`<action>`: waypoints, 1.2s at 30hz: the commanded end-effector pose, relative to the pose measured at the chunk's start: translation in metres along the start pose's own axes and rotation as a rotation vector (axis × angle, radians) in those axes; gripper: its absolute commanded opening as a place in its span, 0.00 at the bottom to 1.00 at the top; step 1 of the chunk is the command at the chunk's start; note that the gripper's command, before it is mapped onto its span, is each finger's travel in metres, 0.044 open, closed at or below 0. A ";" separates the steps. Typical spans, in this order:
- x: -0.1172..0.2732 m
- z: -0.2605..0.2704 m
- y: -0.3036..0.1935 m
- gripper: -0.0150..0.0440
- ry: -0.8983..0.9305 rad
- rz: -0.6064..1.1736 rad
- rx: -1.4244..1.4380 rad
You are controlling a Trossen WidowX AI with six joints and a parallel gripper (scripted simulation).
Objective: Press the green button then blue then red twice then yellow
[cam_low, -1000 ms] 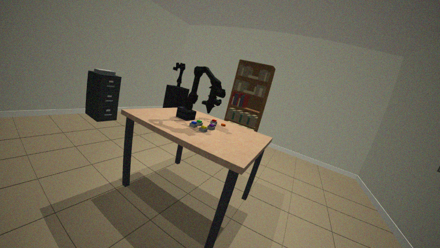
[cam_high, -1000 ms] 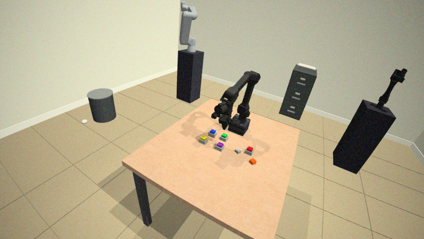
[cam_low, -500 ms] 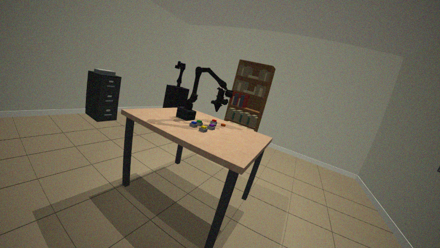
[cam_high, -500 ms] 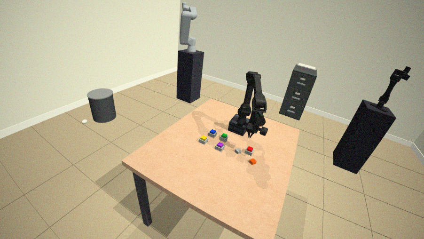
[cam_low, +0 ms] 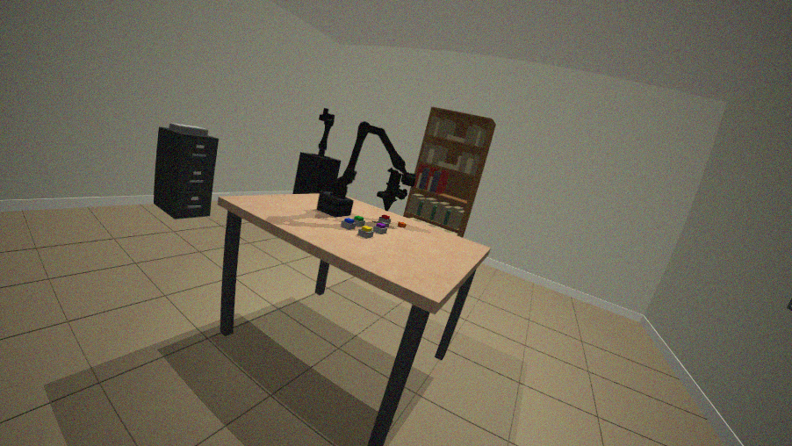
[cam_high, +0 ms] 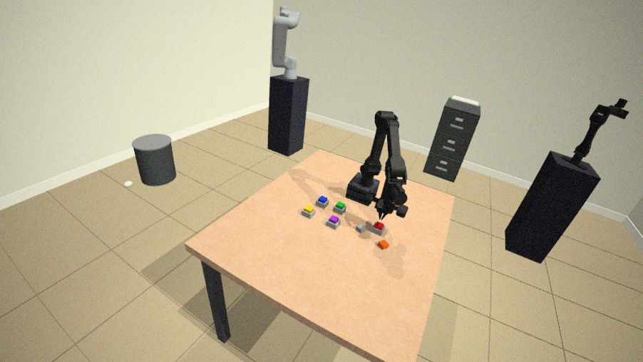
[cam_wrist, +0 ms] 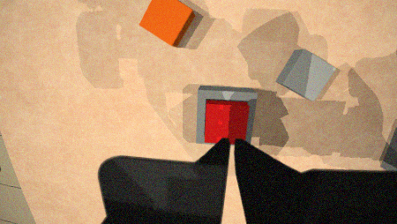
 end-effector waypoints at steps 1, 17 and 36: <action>-0.004 0.001 0.001 0.29 0.004 -0.011 -0.005; -0.030 0.001 0.002 0.29 0.004 -0.011 -0.005; -0.034 0.001 0.002 0.29 0.004 -0.011 -0.005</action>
Point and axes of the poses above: the point midway between the two fingers, 35 mm back from their tips, its own x axis back along the fingers, its own z axis across the jaws, y = z × x, the point moved 6 cm from there along x, back along the fingers, and after that the axes turned 3 degrees about -x, right-handed, at the moved point
